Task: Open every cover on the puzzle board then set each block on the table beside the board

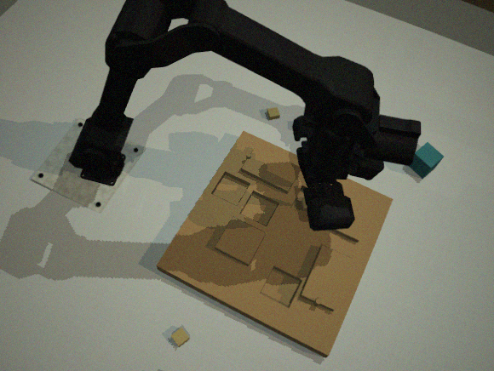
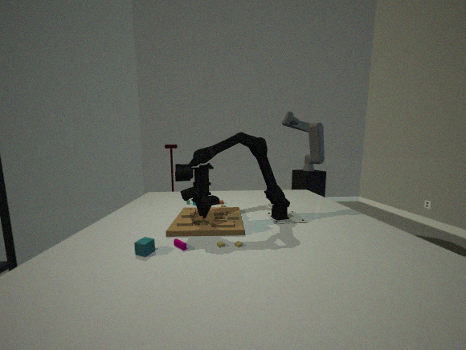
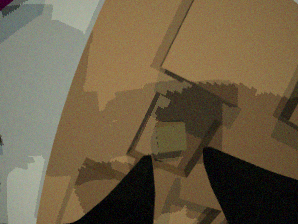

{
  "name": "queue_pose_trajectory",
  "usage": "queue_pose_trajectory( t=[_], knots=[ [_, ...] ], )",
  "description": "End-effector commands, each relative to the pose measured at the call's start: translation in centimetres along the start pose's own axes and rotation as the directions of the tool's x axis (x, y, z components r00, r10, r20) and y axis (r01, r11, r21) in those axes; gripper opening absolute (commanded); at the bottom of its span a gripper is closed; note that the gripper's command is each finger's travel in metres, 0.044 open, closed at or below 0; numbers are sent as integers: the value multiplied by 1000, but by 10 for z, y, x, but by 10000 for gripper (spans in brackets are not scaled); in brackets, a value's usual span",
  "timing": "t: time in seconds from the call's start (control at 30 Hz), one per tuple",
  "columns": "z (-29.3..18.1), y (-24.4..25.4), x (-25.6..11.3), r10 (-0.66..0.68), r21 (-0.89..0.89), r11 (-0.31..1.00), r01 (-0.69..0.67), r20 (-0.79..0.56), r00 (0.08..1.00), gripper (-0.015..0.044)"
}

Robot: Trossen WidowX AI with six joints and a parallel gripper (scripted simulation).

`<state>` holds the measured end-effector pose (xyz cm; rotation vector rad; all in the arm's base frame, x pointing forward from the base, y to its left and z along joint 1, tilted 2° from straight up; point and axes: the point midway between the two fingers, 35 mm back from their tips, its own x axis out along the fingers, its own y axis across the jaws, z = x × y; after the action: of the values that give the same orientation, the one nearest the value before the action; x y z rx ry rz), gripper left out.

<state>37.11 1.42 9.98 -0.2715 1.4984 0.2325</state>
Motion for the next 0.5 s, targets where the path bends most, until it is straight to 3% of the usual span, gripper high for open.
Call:
queue_pose_trajectory(
  t=[0.0, 0.47],
  knots=[
    [0, -1, 1, -3, -2, 1000, 3, 1, 1000, 144],
    [0, -1, 15, -3, -2, 1000, 3, 1, 1000, 144]
  ],
)
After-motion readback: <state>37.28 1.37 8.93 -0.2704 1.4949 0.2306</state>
